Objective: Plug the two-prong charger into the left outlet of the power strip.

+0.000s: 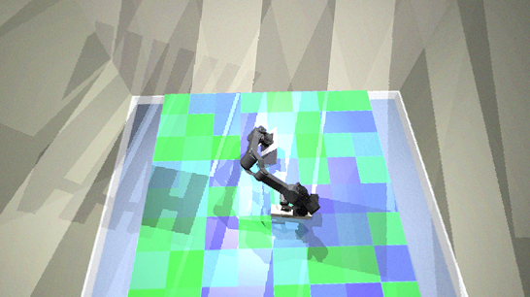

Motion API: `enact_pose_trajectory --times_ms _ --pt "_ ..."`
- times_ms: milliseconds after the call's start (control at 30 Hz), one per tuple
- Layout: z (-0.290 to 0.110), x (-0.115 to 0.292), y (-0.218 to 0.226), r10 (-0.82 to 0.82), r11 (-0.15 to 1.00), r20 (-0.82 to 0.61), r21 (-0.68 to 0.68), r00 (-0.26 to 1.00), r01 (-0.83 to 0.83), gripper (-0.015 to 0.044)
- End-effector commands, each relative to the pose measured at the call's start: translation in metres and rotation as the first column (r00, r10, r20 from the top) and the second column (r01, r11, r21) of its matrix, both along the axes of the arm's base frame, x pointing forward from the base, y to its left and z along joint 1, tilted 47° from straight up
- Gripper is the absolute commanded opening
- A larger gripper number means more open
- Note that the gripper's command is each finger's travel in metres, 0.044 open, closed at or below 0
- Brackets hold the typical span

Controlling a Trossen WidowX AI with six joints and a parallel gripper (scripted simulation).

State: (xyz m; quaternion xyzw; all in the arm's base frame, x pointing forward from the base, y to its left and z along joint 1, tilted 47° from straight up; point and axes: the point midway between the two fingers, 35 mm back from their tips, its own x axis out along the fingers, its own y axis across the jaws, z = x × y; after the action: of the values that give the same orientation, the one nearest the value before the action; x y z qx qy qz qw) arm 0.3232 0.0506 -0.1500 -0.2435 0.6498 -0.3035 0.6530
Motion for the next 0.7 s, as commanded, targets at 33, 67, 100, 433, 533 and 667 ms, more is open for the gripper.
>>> enact_pose_trajectory --times_ms 33,67,100,433,533,667 --pt "-0.0005 -0.0025 -0.0007 -0.003 1.000 0.004 -0.001 1.000 0.003 0.0440" --pt "-0.0006 -0.0028 -0.0007 -0.003 1.000 0.005 -0.001 1.000 0.003 0.0440" --pt "-0.0006 -0.0031 -0.0007 -0.003 1.000 0.005 -0.001 1.000 0.003 0.0440" --pt "-0.0009 -0.0065 -0.0005 -0.003 1.000 0.012 -0.001 1.000 0.003 0.0440" --pt "-0.0010 -0.0075 -0.0004 -0.003 1.000 0.014 0.000 1.000 0.003 0.0440" --pt "-0.0012 -0.0089 -0.0004 -0.003 1.000 0.016 0.000 1.000 0.003 0.0440"
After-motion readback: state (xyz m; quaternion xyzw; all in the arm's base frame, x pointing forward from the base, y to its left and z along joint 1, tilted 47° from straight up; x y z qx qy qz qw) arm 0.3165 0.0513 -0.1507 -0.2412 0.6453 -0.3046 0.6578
